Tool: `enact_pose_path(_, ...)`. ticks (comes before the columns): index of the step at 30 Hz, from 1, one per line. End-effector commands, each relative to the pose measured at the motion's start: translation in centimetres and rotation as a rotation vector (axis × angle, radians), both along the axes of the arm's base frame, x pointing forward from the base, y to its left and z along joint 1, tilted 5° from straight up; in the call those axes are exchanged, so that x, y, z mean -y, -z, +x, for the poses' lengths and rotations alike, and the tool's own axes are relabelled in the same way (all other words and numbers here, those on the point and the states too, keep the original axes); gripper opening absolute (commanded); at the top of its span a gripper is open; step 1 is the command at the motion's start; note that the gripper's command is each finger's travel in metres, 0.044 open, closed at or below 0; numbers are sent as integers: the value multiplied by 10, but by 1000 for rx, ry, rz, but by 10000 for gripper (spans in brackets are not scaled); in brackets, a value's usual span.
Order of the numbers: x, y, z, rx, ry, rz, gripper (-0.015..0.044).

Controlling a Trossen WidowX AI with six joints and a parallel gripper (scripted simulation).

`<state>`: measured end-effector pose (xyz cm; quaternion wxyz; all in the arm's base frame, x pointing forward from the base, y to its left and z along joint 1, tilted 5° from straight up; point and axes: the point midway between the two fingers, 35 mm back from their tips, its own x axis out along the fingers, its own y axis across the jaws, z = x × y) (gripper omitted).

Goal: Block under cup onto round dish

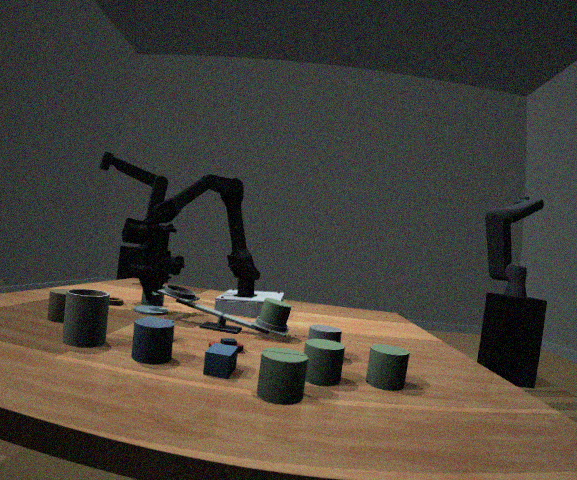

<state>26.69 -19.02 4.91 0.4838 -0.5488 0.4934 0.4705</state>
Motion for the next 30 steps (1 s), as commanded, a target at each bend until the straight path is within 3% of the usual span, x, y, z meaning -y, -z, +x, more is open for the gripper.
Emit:
enact_pose_path(1, 0, 4, 0, 3, -4, 1, 0)
enact_pose_path(14, 1, 23, 1, 3, -4, 1, 0)
enact_pose_path(30, 3, 16, 3, 9, 3, -4, 420)
